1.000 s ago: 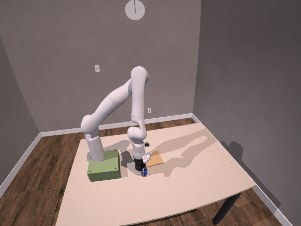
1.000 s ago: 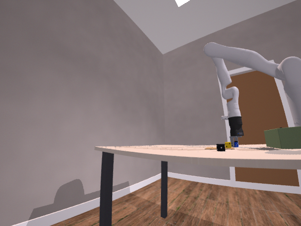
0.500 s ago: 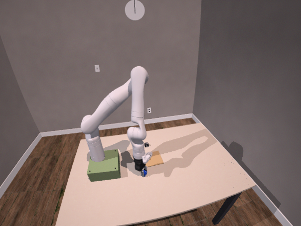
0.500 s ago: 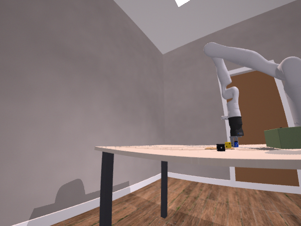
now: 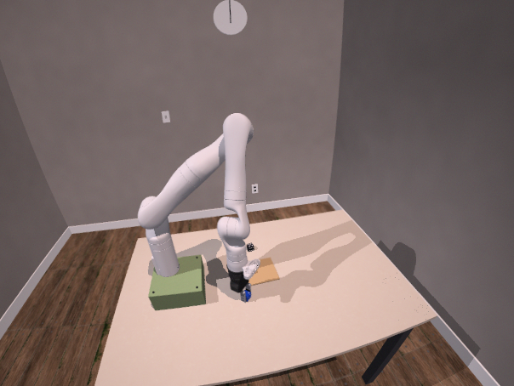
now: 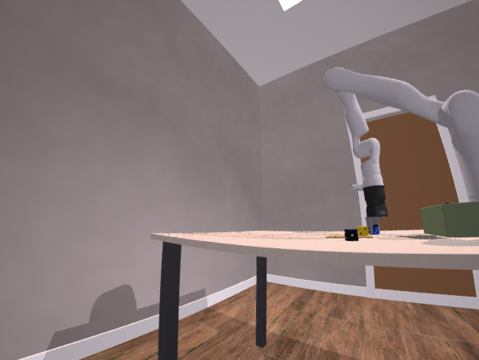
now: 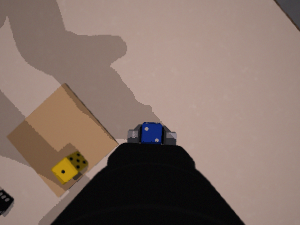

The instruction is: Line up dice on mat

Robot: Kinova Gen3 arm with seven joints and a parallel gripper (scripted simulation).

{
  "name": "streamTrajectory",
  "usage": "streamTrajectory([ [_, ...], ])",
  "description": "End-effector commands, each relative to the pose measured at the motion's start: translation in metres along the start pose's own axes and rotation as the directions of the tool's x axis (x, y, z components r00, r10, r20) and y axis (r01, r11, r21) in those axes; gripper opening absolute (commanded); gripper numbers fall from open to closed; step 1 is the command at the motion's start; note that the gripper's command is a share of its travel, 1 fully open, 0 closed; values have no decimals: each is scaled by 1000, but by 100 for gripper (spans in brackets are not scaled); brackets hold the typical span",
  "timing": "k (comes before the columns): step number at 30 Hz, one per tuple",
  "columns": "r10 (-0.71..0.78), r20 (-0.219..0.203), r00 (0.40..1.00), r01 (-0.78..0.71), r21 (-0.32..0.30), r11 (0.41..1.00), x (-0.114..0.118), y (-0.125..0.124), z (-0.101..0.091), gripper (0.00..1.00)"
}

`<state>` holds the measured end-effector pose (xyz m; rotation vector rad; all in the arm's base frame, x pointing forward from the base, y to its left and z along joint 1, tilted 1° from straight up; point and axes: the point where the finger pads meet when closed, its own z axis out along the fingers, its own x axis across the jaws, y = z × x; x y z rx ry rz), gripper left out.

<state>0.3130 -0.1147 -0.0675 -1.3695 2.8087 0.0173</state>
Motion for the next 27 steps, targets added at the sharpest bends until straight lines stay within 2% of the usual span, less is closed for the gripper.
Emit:
streamTrajectory([
  [1, 0, 1, 1000, 0, 1, 1000, 0, 0, -1, 57],
  [19, 0, 1, 1000, 0, 1, 1000, 0, 0, -13, 57],
  [27, 0, 1, 1000, 0, 1, 1000, 0, 0, -28, 57],
])
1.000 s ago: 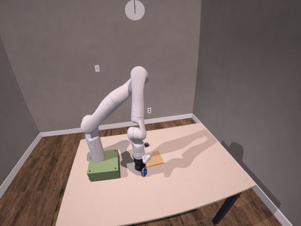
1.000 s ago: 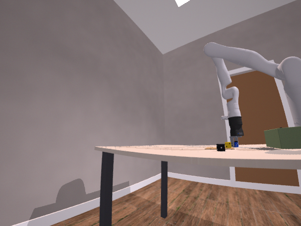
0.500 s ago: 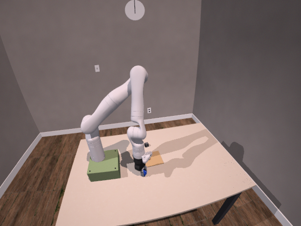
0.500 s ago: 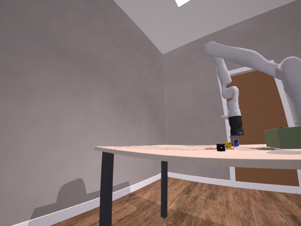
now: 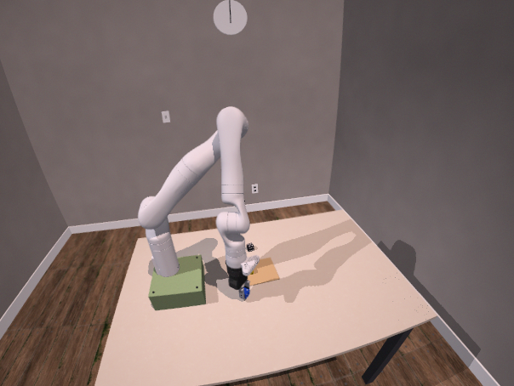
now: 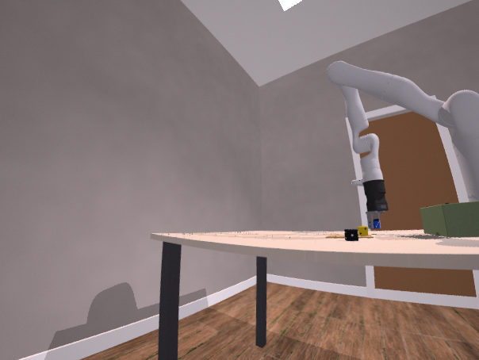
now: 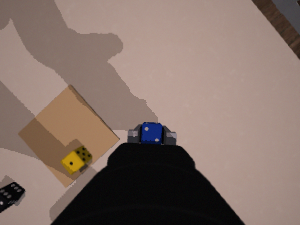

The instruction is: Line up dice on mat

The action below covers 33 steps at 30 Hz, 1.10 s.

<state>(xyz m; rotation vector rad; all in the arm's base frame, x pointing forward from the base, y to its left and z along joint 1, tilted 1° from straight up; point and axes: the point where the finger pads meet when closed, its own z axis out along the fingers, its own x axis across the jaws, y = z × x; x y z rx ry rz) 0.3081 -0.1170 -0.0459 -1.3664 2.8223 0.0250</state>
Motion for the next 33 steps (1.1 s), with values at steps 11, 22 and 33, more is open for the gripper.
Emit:
streamTrajectory([
  [11, -6, 9, 1000, 6, 10, 1000, -4, -3, -31, 57],
  [22, -6, 9, 1000, 6, 10, 1000, -4, -2, -62, 57],
  [33, -6, 9, 1000, 6, 10, 1000, -4, -2, -76, 57],
])
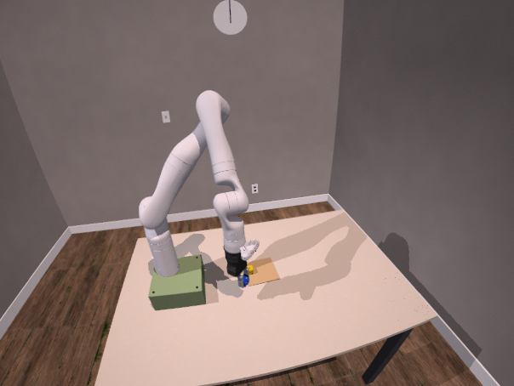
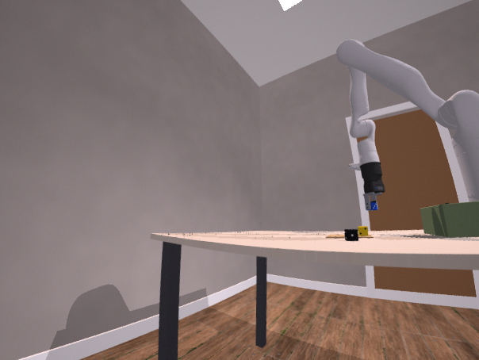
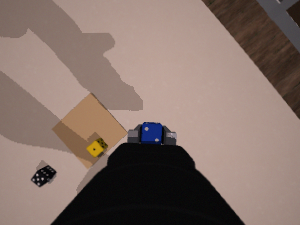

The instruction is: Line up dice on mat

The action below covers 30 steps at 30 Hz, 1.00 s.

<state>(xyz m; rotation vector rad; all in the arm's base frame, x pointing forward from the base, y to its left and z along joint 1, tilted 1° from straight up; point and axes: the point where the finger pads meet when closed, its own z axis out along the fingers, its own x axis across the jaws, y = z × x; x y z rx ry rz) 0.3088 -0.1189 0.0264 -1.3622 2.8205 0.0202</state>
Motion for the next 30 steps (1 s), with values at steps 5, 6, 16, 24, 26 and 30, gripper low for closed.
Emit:
streamTrajectory([
  [5, -7, 7, 1000, 7, 6, 1000, -4, -1, -6, 57],
  [6, -7, 7, 1000, 7, 6, 1000, -4, -1, -6, 57],
  [16, -7, 7, 1000, 7, 6, 1000, -4, -1, -6, 57],
  [24, -269, 6, 963, 269, 5, 963, -60, 0, -8, 57],
  [26, -357, 6, 934, 357, 6, 934, -80, 3, -8, 57],
  [30, -513, 4, 858, 513, 7, 858, -118, 11, -10, 57],
])
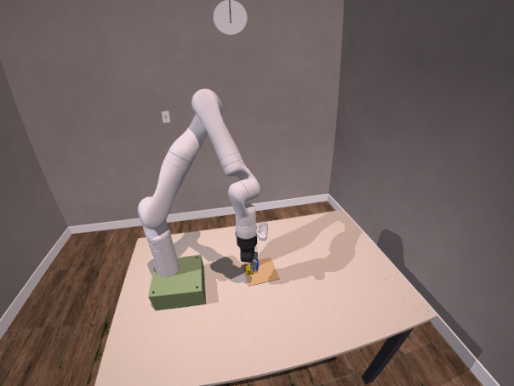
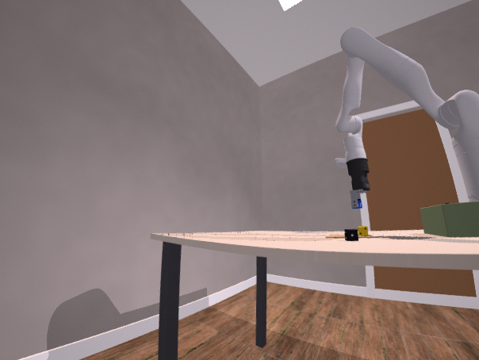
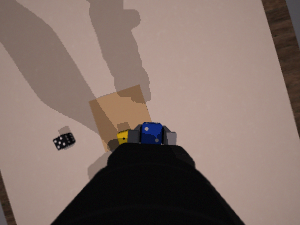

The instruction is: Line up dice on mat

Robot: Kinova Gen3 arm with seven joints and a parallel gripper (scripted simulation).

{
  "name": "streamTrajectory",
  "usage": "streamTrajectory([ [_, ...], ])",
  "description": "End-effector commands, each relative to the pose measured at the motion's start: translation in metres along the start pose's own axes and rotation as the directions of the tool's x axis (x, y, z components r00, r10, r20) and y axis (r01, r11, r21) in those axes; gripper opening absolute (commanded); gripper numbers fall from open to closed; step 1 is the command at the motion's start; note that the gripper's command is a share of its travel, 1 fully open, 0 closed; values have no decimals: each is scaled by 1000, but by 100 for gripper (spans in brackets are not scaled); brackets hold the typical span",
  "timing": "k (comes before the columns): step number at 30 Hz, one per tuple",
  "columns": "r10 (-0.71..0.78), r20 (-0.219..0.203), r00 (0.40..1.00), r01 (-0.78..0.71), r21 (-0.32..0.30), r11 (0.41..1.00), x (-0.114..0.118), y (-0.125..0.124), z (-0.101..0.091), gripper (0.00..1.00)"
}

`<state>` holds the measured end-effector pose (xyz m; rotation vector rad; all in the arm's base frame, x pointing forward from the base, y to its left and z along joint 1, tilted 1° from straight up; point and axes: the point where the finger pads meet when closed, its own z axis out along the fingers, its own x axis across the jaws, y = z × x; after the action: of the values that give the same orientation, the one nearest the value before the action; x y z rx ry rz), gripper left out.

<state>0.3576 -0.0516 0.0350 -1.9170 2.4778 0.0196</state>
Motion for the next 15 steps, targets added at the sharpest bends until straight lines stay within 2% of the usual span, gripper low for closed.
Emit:
streamTrajectory([
  [1, -131, 5, 991, 131, 10, 991, -37, -7, -2, 57],
  [3, -254, 2, 967, 254, 12, 967, -65, -10, -4, 57],
  [5, -299, 1, 954, 299, 13, 954, -76, -11, -4, 57],
  [15, -301, 1, 953, 301, 13, 953, -77, -11, -4, 57],
])
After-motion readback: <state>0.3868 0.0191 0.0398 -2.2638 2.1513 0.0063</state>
